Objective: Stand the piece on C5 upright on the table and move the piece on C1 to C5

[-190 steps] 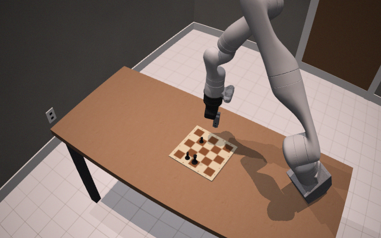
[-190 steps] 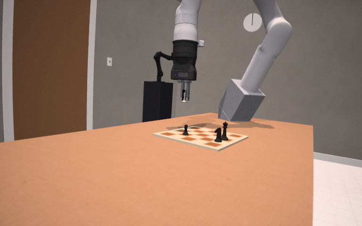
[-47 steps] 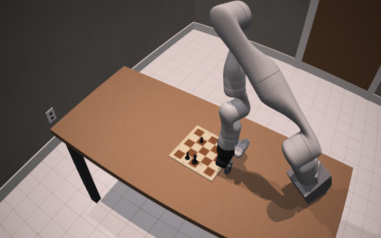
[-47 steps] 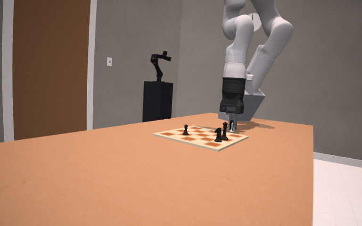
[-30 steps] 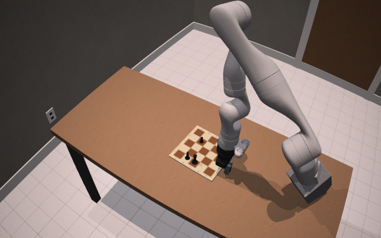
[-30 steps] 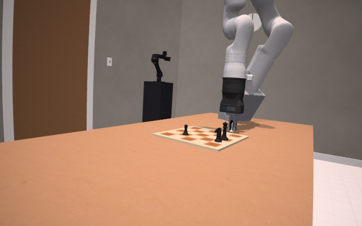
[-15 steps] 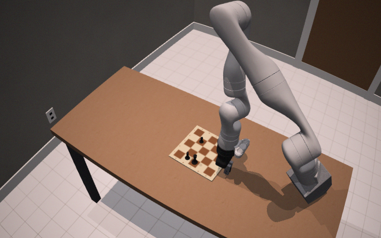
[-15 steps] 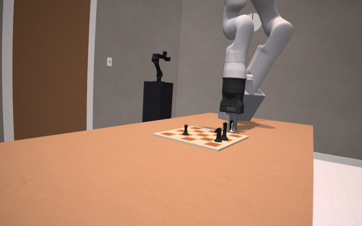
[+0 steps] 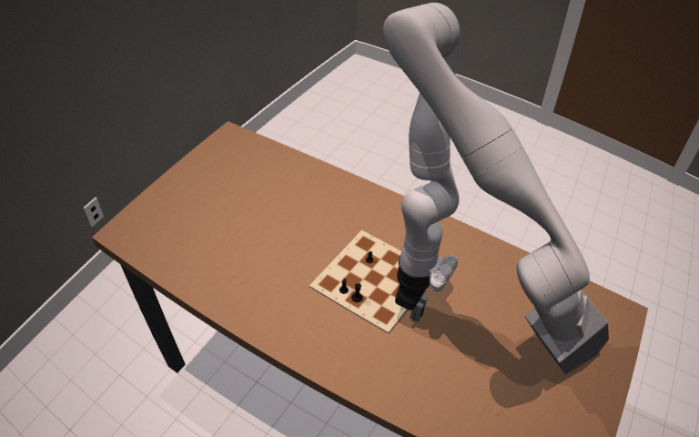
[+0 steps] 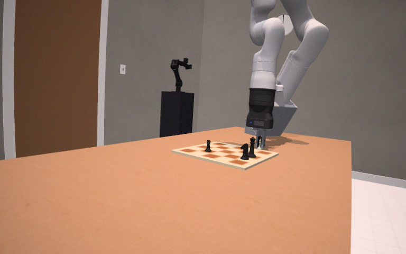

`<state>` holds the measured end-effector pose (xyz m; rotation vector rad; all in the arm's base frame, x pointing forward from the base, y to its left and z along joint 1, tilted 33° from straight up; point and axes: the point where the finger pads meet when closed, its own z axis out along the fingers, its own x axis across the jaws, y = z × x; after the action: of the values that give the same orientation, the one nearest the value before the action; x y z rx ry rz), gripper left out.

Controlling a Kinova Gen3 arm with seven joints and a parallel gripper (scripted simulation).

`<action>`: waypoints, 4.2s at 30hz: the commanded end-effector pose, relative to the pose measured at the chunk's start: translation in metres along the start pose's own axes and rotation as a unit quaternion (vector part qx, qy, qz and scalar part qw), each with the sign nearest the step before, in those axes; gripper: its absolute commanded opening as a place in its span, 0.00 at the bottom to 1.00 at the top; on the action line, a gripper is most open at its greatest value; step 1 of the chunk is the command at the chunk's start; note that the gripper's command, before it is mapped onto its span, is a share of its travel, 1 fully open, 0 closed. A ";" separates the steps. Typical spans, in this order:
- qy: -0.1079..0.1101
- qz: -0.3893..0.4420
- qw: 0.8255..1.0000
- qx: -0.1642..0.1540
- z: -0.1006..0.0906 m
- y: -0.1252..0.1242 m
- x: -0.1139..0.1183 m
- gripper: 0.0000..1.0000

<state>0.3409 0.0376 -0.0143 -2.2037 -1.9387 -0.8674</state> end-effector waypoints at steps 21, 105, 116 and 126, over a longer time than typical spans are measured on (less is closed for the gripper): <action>0.000 0.000 1.000 0.000 0.001 0.000 0.000 0.00; 0.000 0.000 1.000 0.000 -0.089 0.000 0.000 0.68; 0.000 0.000 1.000 0.000 -0.089 0.000 0.000 1.00; 0.000 0.000 1.000 0.000 -0.089 0.000 0.000 1.00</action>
<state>0.3088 0.0009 0.0604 -2.2018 -1.9387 -0.8670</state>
